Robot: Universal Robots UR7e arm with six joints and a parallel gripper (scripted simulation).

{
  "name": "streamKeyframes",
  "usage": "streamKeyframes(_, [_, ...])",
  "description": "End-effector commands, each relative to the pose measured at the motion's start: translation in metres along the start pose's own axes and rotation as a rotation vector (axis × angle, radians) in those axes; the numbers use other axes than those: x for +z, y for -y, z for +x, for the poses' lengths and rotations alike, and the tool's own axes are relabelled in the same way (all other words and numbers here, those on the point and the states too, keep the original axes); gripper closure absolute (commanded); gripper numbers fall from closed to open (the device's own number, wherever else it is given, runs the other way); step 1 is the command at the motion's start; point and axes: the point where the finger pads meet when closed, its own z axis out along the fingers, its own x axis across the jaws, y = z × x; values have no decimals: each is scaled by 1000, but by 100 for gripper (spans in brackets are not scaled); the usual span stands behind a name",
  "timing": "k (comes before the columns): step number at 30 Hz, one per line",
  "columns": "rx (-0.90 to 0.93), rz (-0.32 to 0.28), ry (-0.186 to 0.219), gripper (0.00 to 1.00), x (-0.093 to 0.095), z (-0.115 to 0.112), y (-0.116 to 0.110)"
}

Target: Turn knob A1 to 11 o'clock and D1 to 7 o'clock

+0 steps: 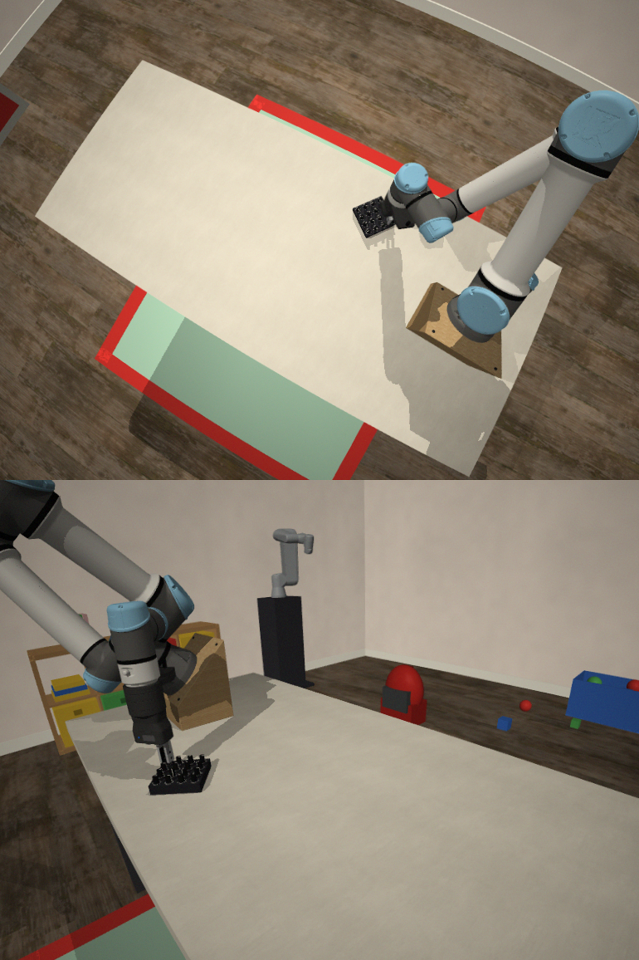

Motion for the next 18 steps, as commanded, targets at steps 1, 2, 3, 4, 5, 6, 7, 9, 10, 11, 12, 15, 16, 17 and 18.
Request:
streamKeyframes(1, [98,0,1,70,0,0,0])
streamKeyframes(2, [118,0,1,70,0,0,0])
streamKeyframes(3, [139,0,1,70,0,0,0])
streamKeyframes(4, [159,0,1,70,0,0,0])
streamKeyframes(5, [159,0,1,70,0,0,0])
streamKeyframes(6, [159,0,1,70,0,0,0])
streamKeyframes(7, [180,0,1,70,0,0,0])
streamKeyframes(9, [224,0,1,70,0,0,0])
streamKeyframes(10, [245,0,1,70,0,0,0])
streamKeyframes(11, [268,0,1,70,0,0,0])
streamKeyframes(12, [290,0,1,70,0,0,0])
streamKeyframes(15, [359,0,1,70,0,0,0])
streamKeyframes(16, [382,0,1,70,0,0,0])
streamKeyframes(17, [405,0,1,70,0,0,0])
streamKeyframes(18, [428,0,1,70,0,0,0])
